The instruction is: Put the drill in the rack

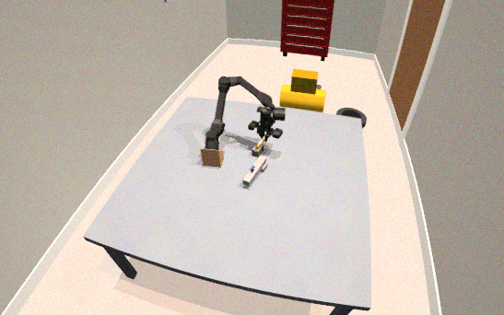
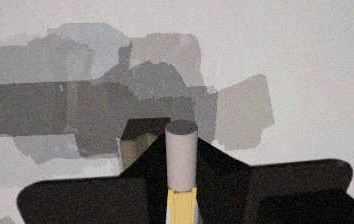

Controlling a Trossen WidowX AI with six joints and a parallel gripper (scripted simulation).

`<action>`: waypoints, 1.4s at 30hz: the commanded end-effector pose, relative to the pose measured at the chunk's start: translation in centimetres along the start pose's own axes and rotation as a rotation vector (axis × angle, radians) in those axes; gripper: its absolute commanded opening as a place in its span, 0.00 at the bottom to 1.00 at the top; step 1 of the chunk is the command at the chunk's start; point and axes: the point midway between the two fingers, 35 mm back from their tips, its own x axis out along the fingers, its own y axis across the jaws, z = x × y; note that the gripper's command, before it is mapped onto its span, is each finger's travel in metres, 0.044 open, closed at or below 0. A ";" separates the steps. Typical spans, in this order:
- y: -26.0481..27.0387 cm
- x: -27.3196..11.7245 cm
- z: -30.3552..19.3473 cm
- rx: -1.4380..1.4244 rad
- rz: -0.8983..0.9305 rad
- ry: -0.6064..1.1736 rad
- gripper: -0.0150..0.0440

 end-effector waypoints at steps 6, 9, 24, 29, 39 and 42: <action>1.6 0.1 0.4 0.003 -0.002 -0.004 0.25; 2.1 0.1 0.5 0.003 -0.001 -0.004 0.25; 2.1 2.5 0.6 0.003 -0.001 -0.006 0.25; 2.0 2.8 0.7 0.003 -0.001 -0.006 0.25; 2.0 3.9 0.8 0.003 -0.001 -0.007 0.25; 2.0 4.2 0.9 0.003 -0.001 -0.007 0.25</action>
